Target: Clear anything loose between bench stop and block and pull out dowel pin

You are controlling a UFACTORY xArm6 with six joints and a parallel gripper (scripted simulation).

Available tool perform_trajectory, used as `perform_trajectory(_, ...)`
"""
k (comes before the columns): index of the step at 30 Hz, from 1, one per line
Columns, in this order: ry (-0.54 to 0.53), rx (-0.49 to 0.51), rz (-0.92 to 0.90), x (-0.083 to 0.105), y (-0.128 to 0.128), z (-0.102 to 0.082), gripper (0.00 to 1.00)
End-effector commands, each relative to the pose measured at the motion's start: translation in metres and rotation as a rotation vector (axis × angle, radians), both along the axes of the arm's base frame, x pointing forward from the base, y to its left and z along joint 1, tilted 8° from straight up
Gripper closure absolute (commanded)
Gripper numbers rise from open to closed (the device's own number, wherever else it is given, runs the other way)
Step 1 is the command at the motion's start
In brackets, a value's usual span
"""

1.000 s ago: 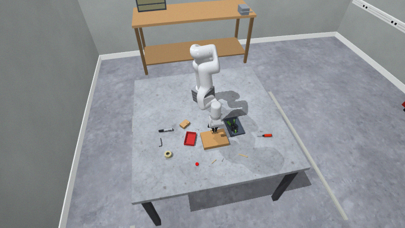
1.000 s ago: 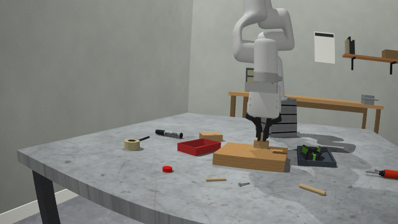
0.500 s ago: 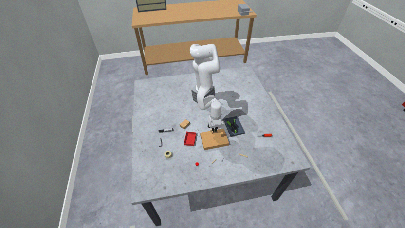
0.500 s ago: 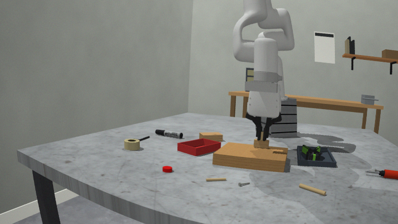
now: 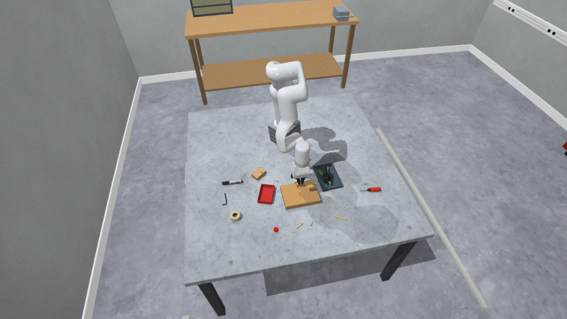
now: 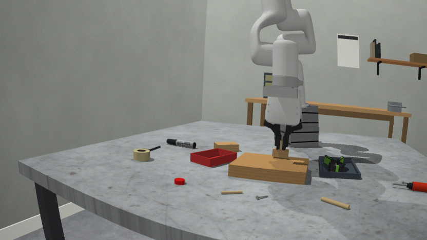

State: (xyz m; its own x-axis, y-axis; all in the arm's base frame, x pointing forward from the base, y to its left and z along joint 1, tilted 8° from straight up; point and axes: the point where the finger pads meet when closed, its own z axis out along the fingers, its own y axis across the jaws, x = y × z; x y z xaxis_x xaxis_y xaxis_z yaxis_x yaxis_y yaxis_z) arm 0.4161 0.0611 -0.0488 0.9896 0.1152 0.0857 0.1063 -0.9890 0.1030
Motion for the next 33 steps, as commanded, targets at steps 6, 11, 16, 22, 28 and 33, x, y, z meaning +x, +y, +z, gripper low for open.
perform_trajectory(6, -0.003, 0.001, 0.000, 0.0012, 0.0002, 0.0010, 1.00)
perform_trajectory(11, -0.003, 0.001, 0.001, 0.0011, 0.0000, 0.0010, 1.00)
perform_trajectory(16, -0.003, 0.001, 0.001, 0.0010, -0.0003, 0.0011, 1.00)
perform_trajectory(22, -0.003, 0.000, 0.003, 0.0008, -0.0013, 0.0011, 1.00)
perform_trajectory(28, -0.002, 0.000, 0.006, 0.0004, -0.0029, 0.0012, 1.00)
perform_trajectory(33, -0.002, 0.000, 0.008, 0.0002, -0.0038, 0.0013, 1.00)
